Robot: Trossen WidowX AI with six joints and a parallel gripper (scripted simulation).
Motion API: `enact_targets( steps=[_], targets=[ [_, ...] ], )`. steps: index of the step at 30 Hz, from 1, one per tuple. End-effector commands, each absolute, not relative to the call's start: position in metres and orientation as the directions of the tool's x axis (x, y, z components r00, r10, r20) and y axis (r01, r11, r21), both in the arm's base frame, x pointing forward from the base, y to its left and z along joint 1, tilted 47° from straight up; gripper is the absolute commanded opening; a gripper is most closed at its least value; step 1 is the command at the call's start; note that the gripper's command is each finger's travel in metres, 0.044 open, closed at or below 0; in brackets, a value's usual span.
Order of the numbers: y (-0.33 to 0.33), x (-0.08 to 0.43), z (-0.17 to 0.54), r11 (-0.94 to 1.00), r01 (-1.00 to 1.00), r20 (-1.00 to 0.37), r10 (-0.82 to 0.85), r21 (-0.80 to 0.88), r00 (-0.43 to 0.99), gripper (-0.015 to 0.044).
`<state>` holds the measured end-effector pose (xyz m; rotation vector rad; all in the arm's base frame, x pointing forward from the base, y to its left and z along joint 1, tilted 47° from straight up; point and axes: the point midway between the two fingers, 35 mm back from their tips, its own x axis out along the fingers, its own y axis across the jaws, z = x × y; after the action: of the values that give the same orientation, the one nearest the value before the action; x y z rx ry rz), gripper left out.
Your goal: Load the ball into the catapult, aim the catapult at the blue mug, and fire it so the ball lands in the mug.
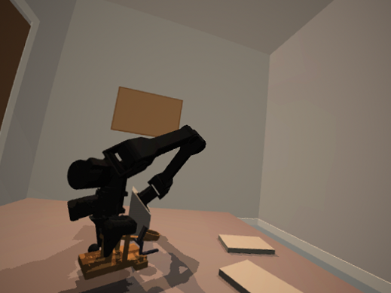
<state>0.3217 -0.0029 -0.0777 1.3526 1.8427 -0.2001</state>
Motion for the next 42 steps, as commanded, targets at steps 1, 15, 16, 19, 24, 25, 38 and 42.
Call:
enact_targets(
  steps=[1, 15, 16, 19, 24, 25, 38, 42],
  targets=[
    [-0.007, 0.326, -0.075, 0.411, 0.843, -0.687, 0.723, 0.348, -0.069, 0.0],
    [0.008, 0.327, -0.089, 0.411, 0.843, -0.688, 0.723, 0.348, -0.068, 0.0],
    [0.01, 0.327, -0.09, 0.411, 0.843, -0.688, 0.723, 0.348, -0.068, 0.0],
    [0.013, 0.327, -0.093, 0.411, 0.843, -0.688, 0.723, 0.348, -0.068, 0.0],
    [0.02, 0.326, -0.099, 0.41, 0.843, -0.687, 0.723, 0.348, -0.068, 0.0],
    [0.021, 0.326, -0.1, 0.41, 0.843, -0.687, 0.723, 0.348, -0.068, 0.0],
    [0.027, 0.323, -0.105, 0.423, 0.839, -0.688, 0.721, 0.341, -0.083, 0.0053],
    [0.027, 0.323, -0.105, 0.423, 0.839, -0.688, 0.721, 0.341, -0.083, 0.0157]
  ],
)
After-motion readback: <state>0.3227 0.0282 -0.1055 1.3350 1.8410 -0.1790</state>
